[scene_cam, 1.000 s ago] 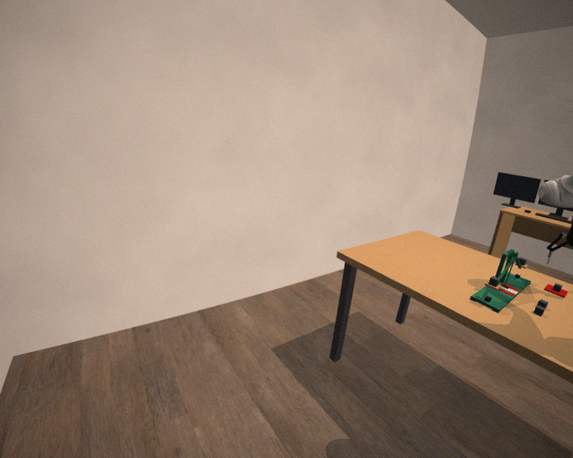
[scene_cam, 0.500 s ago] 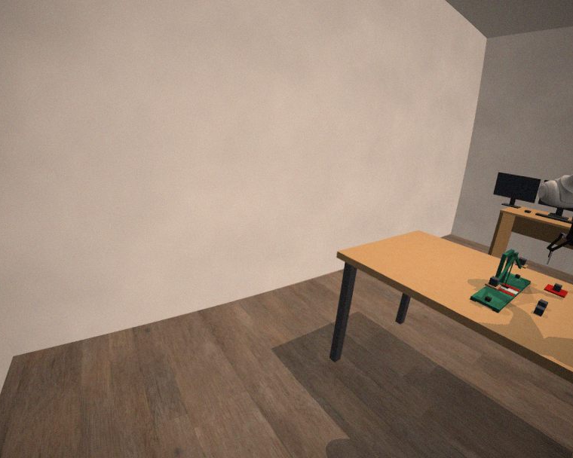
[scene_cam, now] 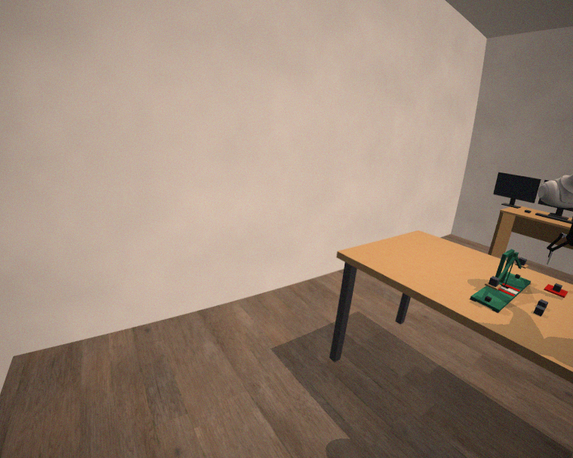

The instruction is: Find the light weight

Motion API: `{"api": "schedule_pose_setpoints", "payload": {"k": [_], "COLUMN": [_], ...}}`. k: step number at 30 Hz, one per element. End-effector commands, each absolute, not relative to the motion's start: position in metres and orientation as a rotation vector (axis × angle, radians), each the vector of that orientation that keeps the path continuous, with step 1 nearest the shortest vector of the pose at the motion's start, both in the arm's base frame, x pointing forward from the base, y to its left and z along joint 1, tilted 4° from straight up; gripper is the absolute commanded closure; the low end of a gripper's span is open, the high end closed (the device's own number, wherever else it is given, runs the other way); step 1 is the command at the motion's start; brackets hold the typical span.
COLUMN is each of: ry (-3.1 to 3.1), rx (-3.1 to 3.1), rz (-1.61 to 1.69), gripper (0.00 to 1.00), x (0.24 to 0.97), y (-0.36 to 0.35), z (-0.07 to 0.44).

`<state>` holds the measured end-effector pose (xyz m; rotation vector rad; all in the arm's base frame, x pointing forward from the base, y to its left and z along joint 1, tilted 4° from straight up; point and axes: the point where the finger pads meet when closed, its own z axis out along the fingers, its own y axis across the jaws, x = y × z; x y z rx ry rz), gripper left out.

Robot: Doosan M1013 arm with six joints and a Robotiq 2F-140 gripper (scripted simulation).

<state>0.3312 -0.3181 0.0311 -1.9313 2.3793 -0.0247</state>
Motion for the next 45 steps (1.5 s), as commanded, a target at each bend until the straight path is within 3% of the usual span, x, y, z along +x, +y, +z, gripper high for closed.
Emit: {"api": "schedule_pose_setpoints", "payload": {"k": [1, 18, 33, 45], "ry": [2.383, 2.383, 2.383, 2.383], "rx": [-1.931, -1.931, -1.931, -1.931], "rz": [-0.024, -0.024, -0.024, -0.024], "gripper": [0.00, 0.00, 0.00, 0.00], "x": [0.330, 0.329, 0.326, 0.325], "y": [-0.320, -0.320, -0.322, -0.322], "z": [0.035, 0.045, 0.100, 0.104]}}
